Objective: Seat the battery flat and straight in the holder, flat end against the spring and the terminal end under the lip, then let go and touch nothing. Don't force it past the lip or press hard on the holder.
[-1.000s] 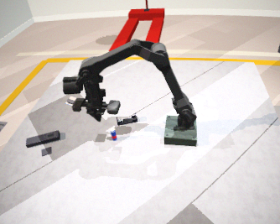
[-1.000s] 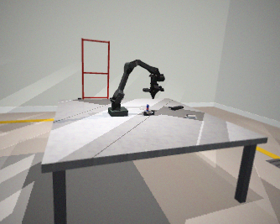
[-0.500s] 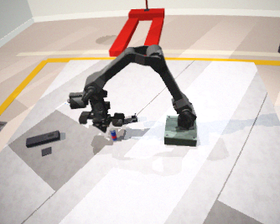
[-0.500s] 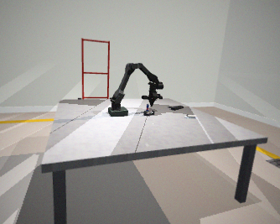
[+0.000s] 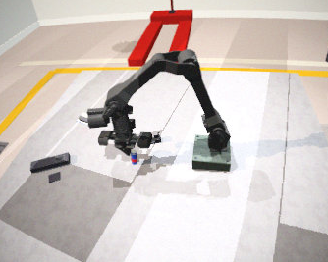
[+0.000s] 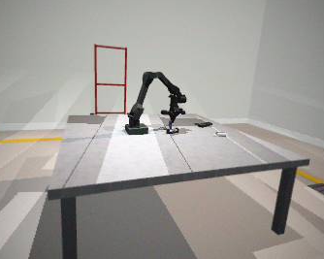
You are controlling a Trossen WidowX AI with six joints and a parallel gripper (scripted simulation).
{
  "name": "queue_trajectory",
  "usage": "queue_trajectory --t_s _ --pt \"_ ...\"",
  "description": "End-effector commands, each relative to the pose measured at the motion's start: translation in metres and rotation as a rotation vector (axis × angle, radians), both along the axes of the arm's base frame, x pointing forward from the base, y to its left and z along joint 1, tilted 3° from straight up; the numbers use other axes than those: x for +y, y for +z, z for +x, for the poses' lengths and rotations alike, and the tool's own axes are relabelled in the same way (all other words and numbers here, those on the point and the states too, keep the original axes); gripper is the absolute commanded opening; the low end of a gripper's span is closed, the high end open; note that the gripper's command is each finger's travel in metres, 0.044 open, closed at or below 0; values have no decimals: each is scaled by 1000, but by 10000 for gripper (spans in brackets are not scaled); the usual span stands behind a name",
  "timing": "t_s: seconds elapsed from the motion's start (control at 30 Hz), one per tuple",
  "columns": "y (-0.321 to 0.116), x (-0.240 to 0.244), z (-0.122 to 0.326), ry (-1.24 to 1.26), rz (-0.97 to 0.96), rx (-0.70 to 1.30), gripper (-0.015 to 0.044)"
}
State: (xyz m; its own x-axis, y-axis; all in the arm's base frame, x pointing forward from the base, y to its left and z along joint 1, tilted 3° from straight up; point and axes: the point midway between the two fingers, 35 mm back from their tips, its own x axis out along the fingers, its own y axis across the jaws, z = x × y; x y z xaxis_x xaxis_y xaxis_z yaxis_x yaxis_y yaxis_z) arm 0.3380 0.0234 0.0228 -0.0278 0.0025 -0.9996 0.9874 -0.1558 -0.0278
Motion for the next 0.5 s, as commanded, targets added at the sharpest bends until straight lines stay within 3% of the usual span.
queue_trajectory --t_s 0.0,0.47 --pt "-1 2 -7 -5 5 3 0" --pt "-1 5 -29 -5 5 5 0"
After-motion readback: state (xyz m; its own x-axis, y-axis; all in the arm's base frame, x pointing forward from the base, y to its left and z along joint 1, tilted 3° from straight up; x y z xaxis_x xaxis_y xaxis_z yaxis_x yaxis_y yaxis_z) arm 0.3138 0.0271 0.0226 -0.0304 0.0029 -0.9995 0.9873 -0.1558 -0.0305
